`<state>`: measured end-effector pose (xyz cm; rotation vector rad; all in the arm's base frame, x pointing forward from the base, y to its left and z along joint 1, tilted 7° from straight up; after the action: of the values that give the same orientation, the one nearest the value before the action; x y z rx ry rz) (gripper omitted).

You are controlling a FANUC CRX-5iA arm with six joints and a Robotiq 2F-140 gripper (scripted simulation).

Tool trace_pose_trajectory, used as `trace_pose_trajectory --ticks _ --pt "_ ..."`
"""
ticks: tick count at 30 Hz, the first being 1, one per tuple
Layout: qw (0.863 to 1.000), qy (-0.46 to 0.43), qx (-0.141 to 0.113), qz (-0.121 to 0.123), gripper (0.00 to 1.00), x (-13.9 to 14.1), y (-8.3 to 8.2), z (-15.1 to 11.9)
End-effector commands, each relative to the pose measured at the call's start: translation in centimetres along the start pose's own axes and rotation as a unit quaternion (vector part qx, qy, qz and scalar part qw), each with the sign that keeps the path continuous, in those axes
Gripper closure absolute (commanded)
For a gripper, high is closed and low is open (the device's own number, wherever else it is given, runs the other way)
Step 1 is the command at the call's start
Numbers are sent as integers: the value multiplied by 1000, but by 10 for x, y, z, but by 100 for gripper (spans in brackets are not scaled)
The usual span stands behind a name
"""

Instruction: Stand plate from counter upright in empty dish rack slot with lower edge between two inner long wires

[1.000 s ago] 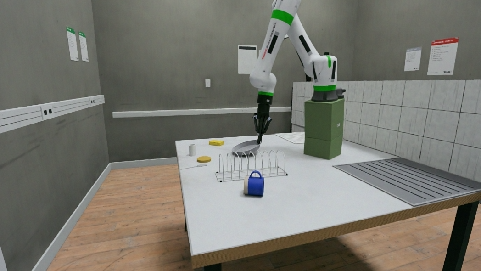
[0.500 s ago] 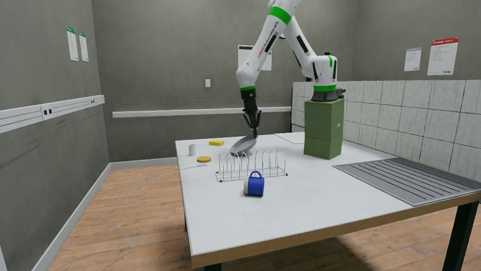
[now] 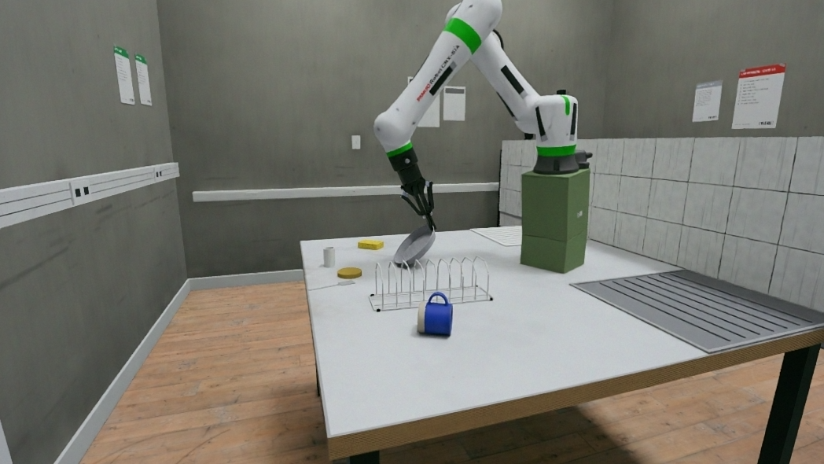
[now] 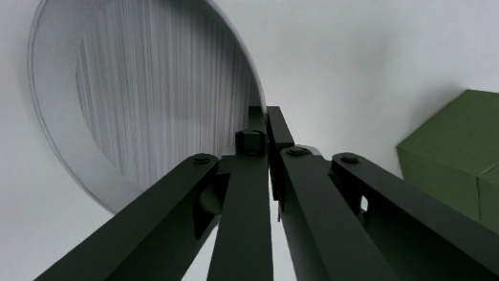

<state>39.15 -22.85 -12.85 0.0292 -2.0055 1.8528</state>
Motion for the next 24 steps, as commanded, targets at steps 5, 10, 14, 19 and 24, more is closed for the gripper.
trace_pose_trajectory --ticks 5,10,14,19,24 --pt "1000 0 2 -28 90 -7 -10 0" --pt "999 0 3 -37 90 -9 -13 -1" --pt "999 0 3 -39 90 -9 -13 -1" --pt "999 0 3 -41 90 -10 -14 -1" --pt "999 0 3 -41 90 -10 -14 -1"
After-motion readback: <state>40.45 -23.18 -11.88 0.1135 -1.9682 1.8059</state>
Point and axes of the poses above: the point where the finger pads meet when closed, its own y axis out along the fingers, its own x axis across the jaws, z = x × y, the point moved 2 cm from there along -y, back along the fingers, and after that the axes turned 5 degrees about y, right-handed, at the moved point
